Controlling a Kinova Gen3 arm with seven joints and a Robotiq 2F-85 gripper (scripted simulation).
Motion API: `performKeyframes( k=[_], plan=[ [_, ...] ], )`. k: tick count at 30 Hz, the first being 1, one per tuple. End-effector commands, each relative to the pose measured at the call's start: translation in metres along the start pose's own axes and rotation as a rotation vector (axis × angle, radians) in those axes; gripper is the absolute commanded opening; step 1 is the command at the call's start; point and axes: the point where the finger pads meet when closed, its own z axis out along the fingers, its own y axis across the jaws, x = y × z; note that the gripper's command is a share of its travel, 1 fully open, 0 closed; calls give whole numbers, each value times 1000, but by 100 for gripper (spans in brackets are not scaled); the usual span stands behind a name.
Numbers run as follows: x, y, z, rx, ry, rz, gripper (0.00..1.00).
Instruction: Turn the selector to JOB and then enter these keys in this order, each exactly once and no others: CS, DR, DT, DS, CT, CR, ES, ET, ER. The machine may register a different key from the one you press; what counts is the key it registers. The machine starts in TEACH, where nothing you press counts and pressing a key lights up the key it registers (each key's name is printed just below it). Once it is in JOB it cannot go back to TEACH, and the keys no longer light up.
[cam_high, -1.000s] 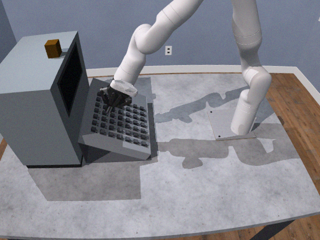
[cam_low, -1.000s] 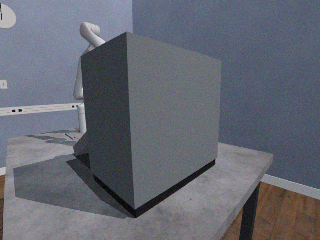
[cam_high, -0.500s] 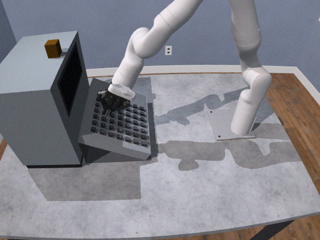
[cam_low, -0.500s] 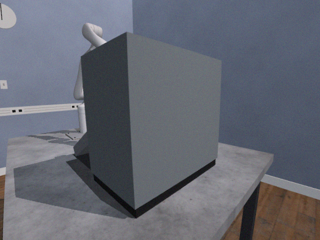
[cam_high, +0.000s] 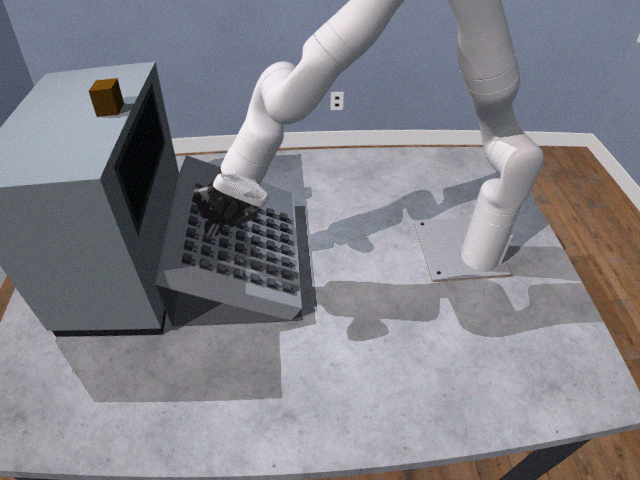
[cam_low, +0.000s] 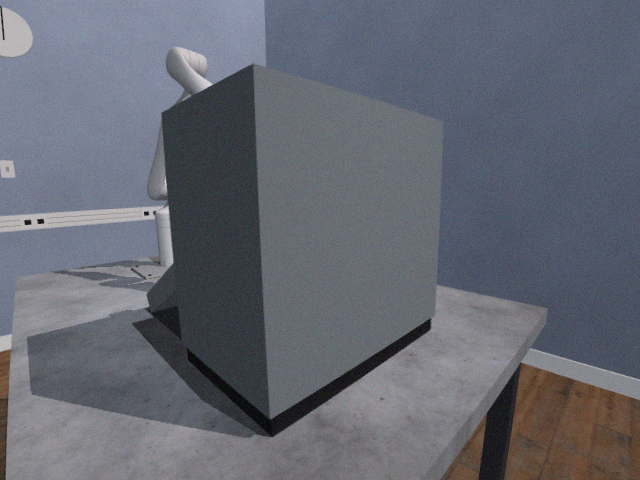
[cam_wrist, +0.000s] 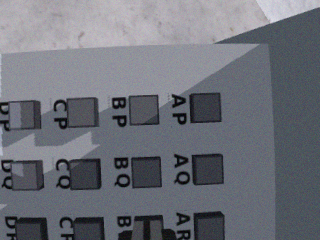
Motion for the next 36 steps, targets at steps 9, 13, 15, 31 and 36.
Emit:
performKeyframes(
  k=[9, 13, 15, 31, 36],
  plan=[
    [0, 1, 0, -2, 0, 0, 10],
    [0, 1, 0, -2, 0, 0, 10],
    [0, 1, 0, -2, 0, 0, 10],
    [0, 1, 2, -2, 0, 0, 10],
    [0, 1, 4, -2, 0, 0, 10]
  ],
)
